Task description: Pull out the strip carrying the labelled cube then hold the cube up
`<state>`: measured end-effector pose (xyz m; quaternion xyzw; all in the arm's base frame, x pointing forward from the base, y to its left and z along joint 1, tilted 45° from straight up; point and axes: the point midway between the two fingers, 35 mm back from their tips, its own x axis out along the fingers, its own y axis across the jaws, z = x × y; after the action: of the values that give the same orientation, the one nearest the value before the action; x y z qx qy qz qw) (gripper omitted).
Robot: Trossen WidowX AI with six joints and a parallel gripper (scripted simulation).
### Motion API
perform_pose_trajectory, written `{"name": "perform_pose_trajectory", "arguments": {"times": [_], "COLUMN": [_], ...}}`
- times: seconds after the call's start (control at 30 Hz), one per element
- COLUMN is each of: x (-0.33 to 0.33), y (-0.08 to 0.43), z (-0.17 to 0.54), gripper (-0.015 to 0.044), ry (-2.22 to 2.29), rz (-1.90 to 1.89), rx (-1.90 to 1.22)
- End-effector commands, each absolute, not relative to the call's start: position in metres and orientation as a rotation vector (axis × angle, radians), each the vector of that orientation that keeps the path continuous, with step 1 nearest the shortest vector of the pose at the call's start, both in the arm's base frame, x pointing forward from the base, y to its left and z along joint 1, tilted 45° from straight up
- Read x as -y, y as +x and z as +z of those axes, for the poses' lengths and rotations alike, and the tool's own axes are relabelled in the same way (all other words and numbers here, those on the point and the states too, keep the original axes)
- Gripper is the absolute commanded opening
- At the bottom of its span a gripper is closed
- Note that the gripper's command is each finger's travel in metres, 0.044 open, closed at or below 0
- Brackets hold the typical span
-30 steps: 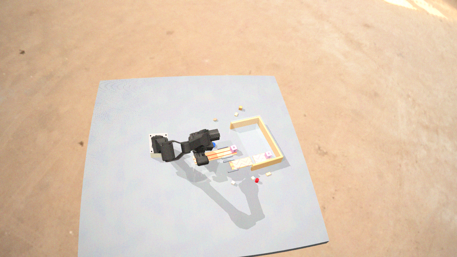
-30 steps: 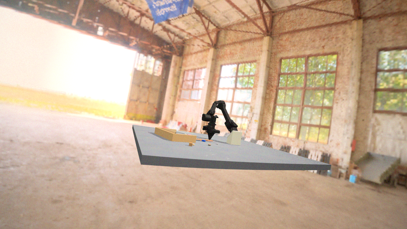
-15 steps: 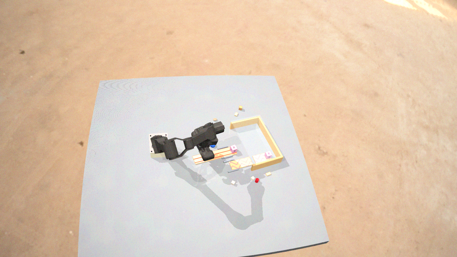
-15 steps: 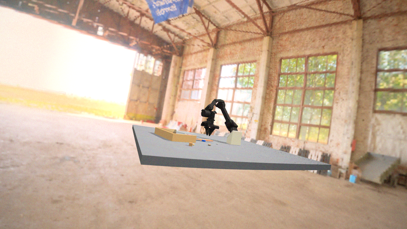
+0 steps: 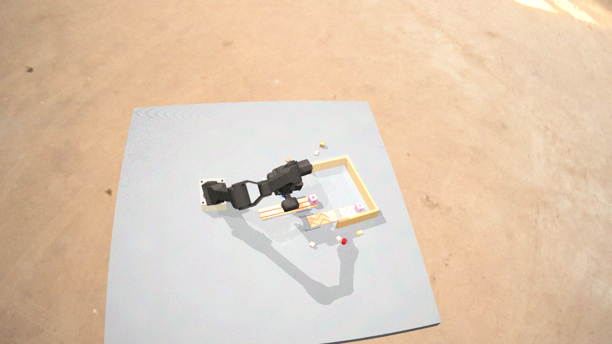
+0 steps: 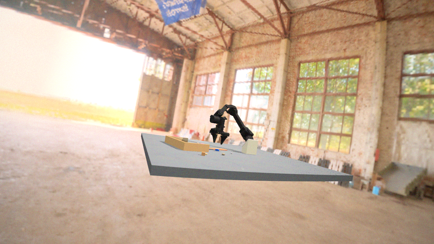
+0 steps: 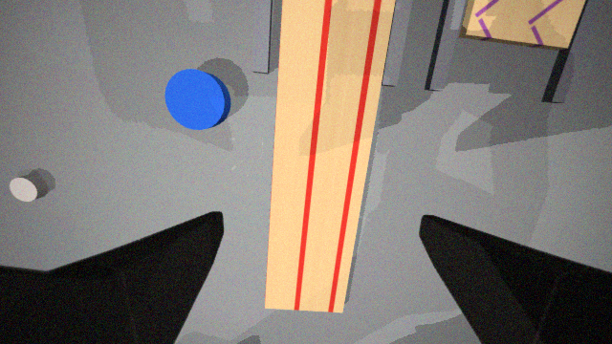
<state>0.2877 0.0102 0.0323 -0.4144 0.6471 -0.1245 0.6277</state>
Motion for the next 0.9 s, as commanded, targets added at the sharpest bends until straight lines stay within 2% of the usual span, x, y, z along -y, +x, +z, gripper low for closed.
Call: {"name": "perform_pose_trajectory", "arguments": {"times": [0.0,0.87], "x": [-0.017,-0.048], "y": [0.302,0.378], "z": [0.032,0.029], "gripper": [0.0440,0.0440], "ry": [-0.951,-0.949], "rz": [-0.278,-0.278], "rx": [-1.484,-1.481]}}
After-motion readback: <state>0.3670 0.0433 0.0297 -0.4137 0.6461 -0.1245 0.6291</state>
